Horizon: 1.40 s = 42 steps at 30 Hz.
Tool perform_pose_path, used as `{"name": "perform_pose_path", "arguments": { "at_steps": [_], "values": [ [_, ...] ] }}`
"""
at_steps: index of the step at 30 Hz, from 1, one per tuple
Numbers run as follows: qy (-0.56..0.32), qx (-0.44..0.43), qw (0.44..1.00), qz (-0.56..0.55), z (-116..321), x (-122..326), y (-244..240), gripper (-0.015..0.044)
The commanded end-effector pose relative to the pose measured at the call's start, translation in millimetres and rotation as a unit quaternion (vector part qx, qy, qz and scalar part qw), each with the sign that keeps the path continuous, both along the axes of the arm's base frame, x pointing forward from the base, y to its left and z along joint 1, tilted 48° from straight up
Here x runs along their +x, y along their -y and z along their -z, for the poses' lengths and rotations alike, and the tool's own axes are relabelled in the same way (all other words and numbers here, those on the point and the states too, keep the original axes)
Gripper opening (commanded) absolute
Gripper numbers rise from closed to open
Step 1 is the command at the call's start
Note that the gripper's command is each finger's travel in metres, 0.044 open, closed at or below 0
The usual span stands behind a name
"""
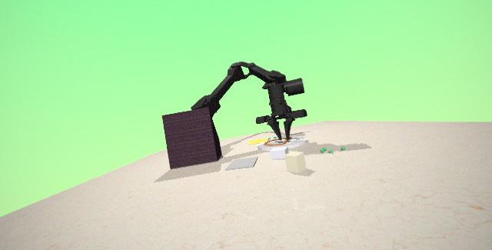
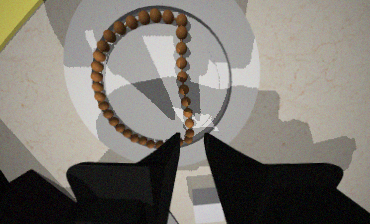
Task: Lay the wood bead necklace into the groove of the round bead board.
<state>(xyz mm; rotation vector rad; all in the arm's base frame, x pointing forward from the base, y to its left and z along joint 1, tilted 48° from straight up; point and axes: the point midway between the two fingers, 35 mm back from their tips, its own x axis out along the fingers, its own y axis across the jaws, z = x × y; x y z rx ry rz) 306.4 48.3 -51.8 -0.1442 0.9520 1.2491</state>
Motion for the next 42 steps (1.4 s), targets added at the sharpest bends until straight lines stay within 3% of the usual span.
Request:
{"name": "perform_pose_path", "arguments": {
  "at_steps": [1, 7, 12, 42],
  "values": [
    [-0.003, 0.002, 1.0, 0.003, 5.0, -1.4, -5.4, 0.012],
    [-0.004, 0.003, 1.0, 0.003, 8.8, -2.2, -9.6, 0.012],
    [-0.002, 0.001, 1.0, 0.0, 6.9, -1.5, -7.8, 0.0],
    [-0.002, 0.001, 1.0, 0.0, 6.9, -1.5, -7.8, 0.0]
  ]
}}
